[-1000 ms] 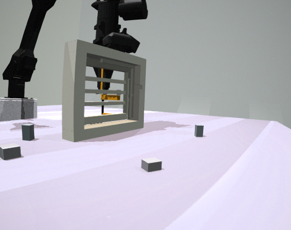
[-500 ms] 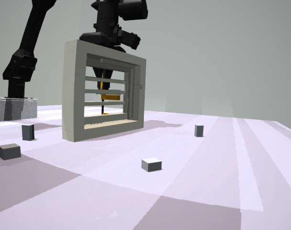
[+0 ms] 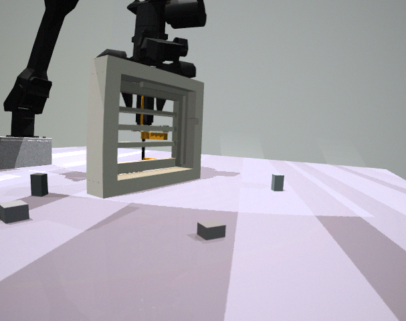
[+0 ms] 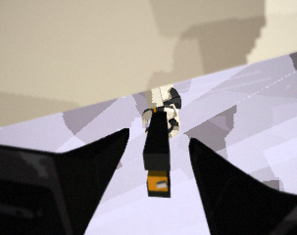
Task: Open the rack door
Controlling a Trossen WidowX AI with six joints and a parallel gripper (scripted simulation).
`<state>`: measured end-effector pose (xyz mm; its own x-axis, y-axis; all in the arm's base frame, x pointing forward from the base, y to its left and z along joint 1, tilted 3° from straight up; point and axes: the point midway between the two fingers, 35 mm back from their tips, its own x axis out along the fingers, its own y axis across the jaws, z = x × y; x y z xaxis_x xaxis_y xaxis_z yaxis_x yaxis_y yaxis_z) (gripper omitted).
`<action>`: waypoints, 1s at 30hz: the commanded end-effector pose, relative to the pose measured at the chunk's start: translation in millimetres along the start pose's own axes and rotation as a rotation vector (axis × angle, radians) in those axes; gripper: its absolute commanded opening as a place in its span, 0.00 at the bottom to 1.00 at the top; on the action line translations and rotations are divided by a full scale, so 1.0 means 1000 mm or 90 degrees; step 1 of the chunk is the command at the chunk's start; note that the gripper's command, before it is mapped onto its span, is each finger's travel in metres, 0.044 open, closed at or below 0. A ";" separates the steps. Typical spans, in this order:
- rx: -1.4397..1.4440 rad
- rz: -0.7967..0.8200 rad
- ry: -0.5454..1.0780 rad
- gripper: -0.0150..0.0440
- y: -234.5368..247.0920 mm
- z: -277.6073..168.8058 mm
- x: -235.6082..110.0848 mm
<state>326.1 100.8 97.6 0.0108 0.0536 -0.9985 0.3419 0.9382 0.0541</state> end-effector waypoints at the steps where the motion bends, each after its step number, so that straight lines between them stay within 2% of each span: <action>1: 0.106 -0.002 -0.003 0.73 0.000 0.001 0.000; 24: 0.832 0.000 -0.004 0.73 0.000 0.001 0.000; 30: 0.879 0.000 -0.004 0.73 0.000 0.001 0.000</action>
<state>323.5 103.0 97.8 0.0027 0.0530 -0.9986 0.9929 -0.1188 -0.0037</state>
